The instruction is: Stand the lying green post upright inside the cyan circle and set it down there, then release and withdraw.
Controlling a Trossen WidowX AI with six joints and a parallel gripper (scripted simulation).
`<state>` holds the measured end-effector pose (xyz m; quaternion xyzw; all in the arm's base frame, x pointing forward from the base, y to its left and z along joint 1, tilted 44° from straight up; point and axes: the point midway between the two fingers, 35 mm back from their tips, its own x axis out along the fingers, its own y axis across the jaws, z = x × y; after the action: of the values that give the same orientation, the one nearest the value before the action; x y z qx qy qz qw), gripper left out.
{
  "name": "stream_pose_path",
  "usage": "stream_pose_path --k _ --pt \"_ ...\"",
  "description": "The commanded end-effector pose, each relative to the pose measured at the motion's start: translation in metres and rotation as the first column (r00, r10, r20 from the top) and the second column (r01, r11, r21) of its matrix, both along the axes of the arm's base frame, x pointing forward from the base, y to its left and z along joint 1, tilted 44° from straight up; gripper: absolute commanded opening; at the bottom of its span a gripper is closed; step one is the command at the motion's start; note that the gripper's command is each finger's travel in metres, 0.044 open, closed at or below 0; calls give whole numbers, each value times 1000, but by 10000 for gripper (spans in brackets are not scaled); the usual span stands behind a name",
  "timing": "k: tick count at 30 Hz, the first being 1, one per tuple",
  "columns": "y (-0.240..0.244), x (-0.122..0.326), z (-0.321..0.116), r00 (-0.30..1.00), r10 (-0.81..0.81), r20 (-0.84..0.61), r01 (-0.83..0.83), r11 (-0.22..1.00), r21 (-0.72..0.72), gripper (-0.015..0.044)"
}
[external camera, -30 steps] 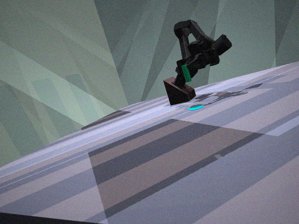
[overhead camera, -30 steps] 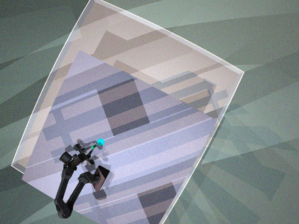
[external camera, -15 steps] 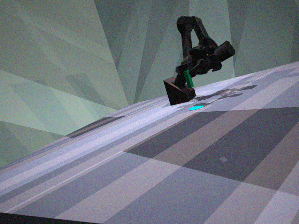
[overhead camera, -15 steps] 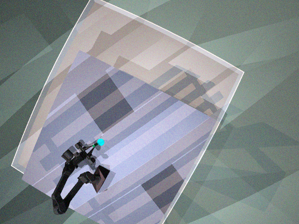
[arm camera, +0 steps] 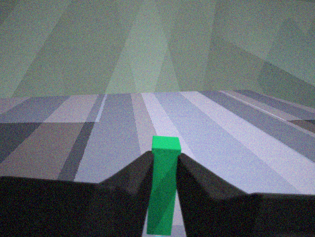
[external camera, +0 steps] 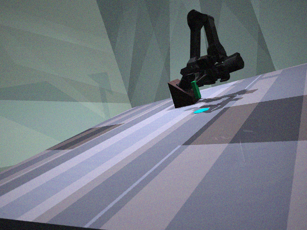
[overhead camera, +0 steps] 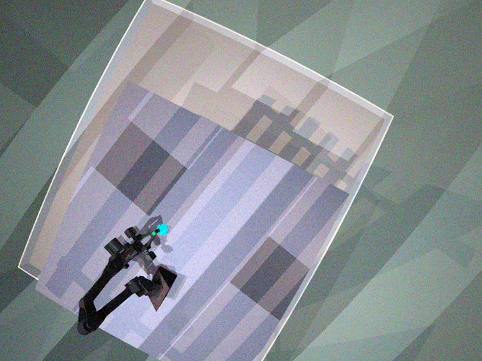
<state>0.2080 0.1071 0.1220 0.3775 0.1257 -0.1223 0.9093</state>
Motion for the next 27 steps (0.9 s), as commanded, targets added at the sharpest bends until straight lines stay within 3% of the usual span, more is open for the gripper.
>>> stream_pose_path --k 1,27 --pt "6 -2 -9 1000 -2 3 2 1000 -3 23" --pt "31 -7 -40 1000 5 8 -5 1000 -6 23"
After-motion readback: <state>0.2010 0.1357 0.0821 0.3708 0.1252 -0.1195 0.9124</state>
